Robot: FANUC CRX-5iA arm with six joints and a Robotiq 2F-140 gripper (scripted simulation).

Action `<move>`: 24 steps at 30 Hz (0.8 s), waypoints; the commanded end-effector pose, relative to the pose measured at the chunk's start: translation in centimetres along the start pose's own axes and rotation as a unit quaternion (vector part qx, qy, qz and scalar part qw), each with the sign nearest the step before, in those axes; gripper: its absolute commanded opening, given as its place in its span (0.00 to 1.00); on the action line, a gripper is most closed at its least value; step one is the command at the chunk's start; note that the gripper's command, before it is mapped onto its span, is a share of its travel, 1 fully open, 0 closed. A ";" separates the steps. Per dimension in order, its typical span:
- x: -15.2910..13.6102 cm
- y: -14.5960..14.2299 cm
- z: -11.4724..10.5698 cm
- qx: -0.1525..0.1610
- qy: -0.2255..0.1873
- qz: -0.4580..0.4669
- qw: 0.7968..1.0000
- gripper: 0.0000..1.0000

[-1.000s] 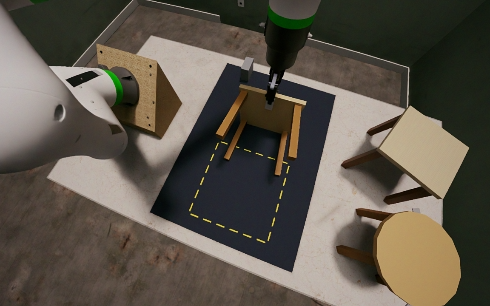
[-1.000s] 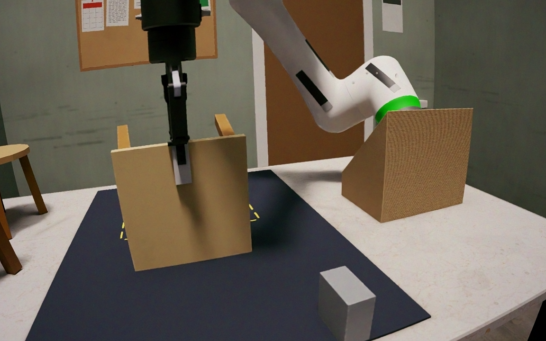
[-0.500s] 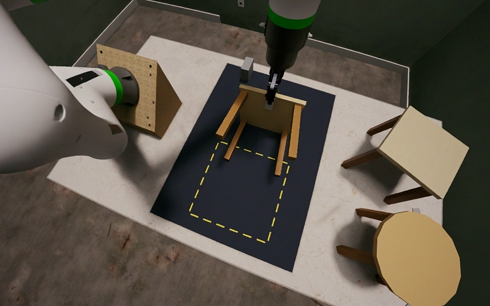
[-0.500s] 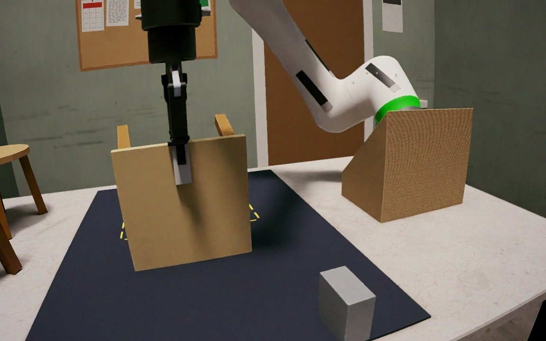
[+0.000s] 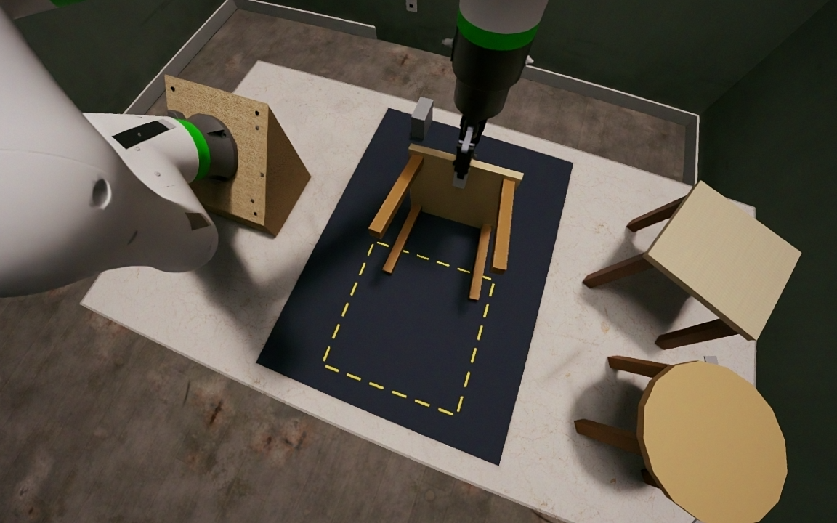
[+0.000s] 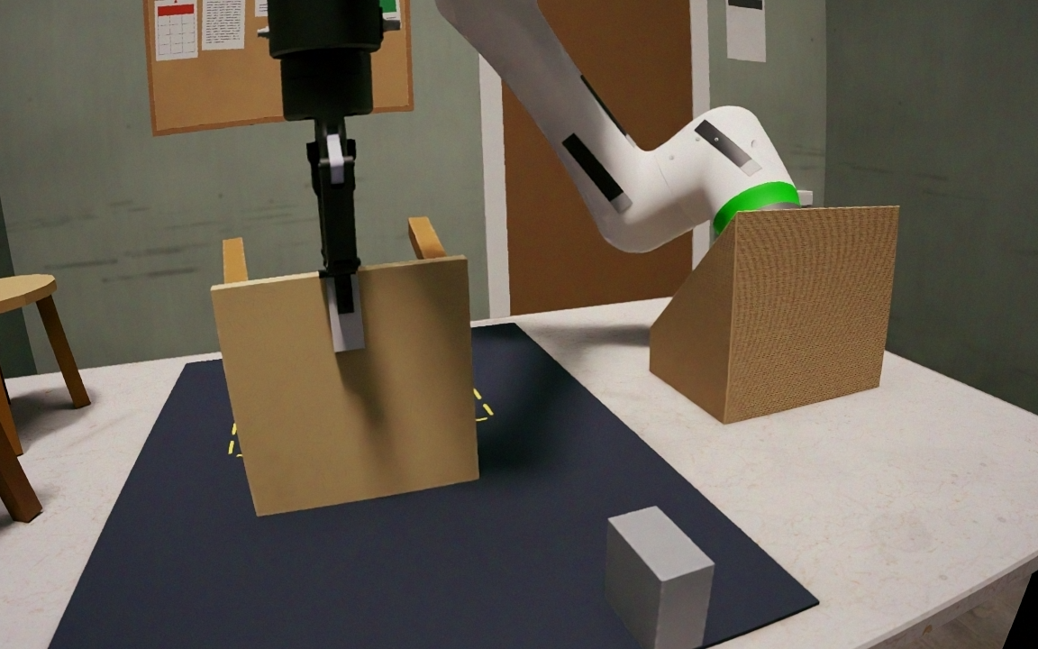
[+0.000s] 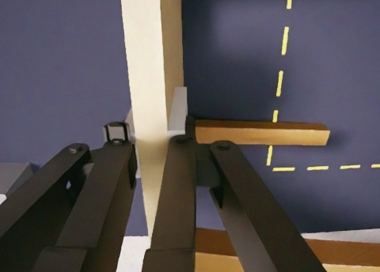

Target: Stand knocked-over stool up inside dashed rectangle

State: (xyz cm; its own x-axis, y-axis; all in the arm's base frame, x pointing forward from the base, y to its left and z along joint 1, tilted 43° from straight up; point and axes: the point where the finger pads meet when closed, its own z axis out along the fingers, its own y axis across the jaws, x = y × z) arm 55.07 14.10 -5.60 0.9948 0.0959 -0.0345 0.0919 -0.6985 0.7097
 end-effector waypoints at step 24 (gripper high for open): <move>0.0 0.3 -0.4 0.056 0.001 0.000 0.998 0.10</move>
State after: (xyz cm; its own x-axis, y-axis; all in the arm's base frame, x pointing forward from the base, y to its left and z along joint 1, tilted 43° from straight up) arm 55.11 14.08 -5.14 0.9948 0.0961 -0.0343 0.0957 -0.7627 0.6396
